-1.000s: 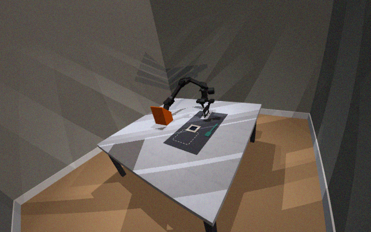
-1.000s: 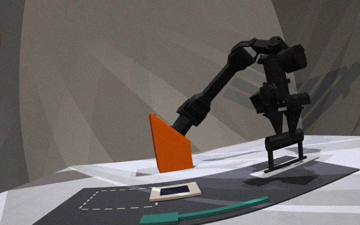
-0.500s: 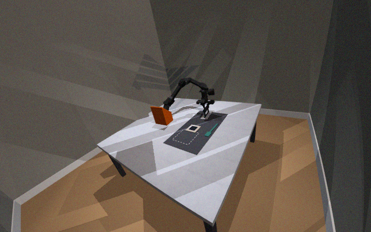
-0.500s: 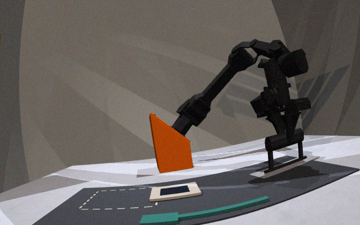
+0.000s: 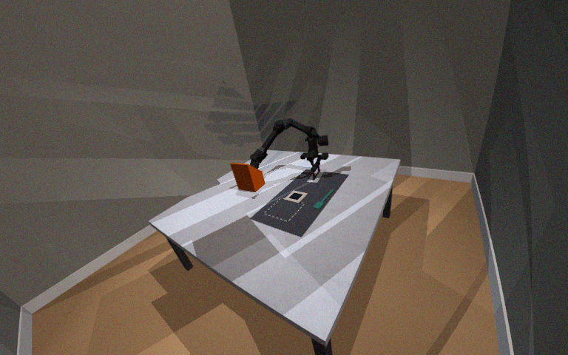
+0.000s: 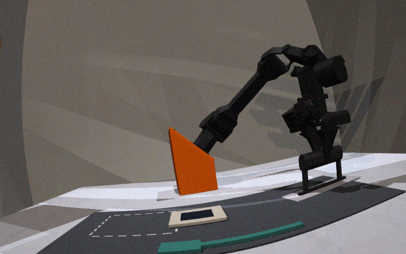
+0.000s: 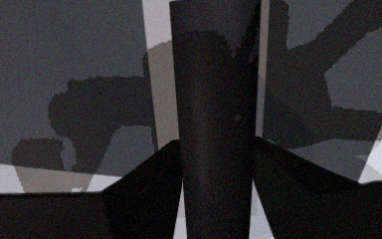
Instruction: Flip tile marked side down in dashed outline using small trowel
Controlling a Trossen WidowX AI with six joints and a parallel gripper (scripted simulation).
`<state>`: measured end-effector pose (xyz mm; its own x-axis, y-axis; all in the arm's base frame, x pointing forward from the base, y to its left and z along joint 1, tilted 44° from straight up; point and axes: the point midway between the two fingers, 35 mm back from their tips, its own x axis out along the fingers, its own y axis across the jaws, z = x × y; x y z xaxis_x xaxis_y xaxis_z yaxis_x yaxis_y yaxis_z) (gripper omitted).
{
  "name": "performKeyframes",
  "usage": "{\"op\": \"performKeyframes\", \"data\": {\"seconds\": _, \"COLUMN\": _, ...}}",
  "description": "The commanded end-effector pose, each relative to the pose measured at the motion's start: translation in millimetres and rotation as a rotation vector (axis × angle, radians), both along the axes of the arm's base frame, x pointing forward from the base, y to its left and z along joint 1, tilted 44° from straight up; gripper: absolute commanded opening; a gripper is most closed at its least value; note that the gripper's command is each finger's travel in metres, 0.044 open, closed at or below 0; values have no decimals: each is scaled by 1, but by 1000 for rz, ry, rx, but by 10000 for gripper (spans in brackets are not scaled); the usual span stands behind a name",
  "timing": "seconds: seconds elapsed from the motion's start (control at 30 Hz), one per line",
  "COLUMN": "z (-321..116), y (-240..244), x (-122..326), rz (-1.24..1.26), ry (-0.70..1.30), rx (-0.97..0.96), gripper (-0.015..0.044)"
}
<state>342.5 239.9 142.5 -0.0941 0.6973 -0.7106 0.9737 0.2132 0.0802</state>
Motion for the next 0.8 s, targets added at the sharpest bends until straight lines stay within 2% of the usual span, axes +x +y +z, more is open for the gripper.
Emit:
{"op": "performKeyframes", "data": {"seconds": 0.0, "z": -1, "y": 0, "x": 0, "rz": -2, "ry": 3, "rx": -3, "gripper": 130}}
{"op": "performKeyframes", "data": {"seconds": 0.13, "z": -1, "y": 0, "x": 0, "rz": -16, "ry": 17, "rx": -5, "gripper": 130}}
{"op": "performKeyframes", "data": {"seconds": 0.77, "z": -1, "y": 0, "x": 0, "rz": -383, "ry": 375, "rx": -54, "gripper": 130}}
